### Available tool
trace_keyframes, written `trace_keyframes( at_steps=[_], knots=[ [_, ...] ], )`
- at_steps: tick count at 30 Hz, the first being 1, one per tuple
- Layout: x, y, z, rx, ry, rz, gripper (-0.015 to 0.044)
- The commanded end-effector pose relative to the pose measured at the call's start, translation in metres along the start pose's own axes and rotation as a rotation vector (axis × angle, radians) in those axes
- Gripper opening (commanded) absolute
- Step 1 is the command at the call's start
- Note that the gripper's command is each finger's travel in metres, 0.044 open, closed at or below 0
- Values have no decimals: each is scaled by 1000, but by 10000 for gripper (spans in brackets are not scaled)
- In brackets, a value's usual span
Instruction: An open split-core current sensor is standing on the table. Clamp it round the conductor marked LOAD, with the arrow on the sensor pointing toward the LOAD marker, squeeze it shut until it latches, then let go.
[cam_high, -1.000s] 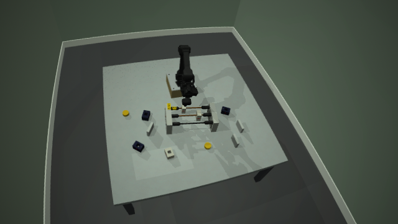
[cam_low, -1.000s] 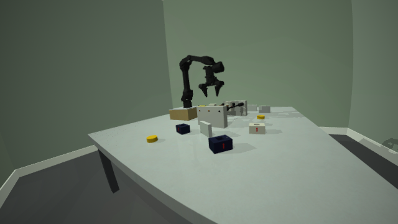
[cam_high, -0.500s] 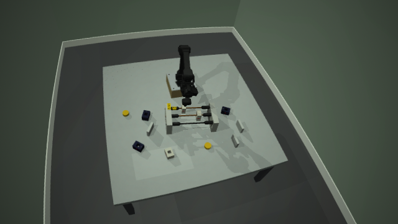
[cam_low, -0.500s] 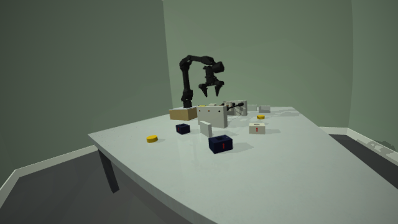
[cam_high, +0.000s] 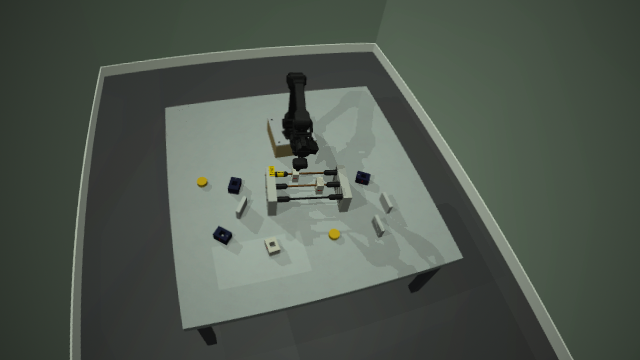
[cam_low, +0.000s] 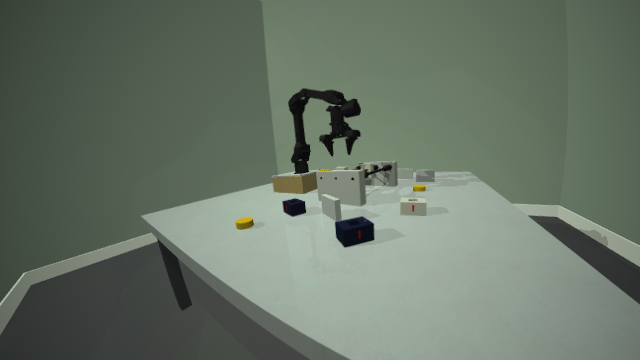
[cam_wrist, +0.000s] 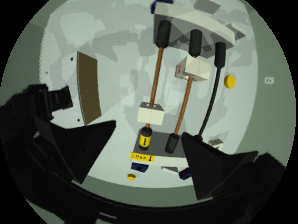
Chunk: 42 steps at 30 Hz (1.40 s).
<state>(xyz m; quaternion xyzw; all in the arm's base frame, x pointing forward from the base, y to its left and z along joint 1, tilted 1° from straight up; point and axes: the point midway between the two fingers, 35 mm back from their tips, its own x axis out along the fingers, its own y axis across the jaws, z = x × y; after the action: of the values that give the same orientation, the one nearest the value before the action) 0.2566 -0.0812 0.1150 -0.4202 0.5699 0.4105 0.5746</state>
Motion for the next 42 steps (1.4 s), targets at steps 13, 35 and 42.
trace_keyframes(
  at_steps=[13, 35, 42],
  knots=[
    [10, 54, -75, 424, -484, 26, 440],
    [-6, 88, -122, 794, -815, -247, 440],
    [-6, 88, -122, 794, -815, -247, 440]
  ],
)
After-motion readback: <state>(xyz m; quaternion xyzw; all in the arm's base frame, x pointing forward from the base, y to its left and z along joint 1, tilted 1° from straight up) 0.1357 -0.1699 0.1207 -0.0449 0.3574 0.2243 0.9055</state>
